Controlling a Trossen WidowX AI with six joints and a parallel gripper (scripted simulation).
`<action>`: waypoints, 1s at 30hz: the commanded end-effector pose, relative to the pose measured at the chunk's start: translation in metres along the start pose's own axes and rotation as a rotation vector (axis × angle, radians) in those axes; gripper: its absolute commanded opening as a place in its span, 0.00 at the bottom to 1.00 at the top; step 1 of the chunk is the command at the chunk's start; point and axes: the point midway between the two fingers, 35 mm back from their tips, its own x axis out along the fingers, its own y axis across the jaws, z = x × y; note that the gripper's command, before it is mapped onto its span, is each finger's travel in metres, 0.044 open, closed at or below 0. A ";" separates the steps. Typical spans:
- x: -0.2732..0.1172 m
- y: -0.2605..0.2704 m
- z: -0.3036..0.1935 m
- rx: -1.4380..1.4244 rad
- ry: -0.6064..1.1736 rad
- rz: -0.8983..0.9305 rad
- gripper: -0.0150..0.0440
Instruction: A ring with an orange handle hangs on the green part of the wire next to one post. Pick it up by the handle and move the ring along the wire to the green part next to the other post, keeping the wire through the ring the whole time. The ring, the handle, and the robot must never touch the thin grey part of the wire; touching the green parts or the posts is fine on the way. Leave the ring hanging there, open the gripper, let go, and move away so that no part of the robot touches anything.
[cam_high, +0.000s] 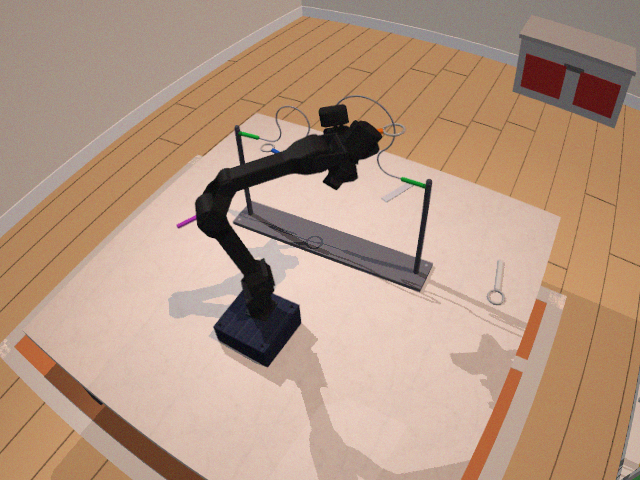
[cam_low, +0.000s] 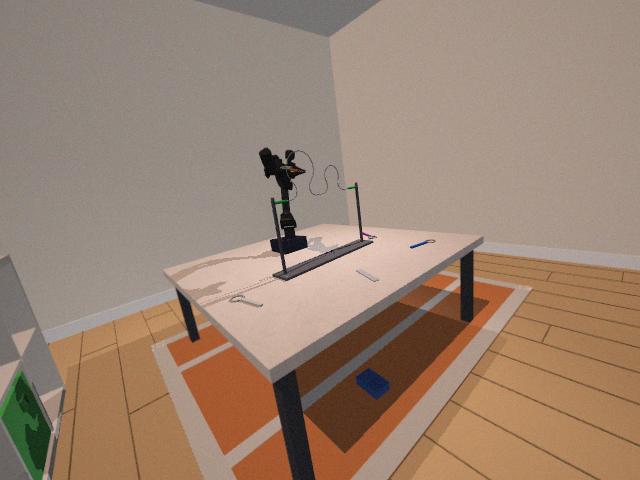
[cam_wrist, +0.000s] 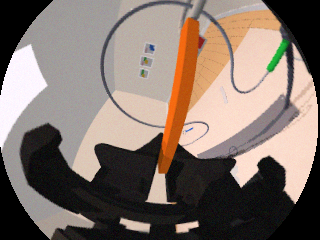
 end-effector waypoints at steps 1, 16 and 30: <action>0.000 -0.001 0.002 -0.046 -0.006 -0.030 0.00; 0.000 -0.008 0.002 -0.204 -0.025 -0.130 0.00; 0.000 -0.015 0.004 -0.361 -0.045 -0.226 0.00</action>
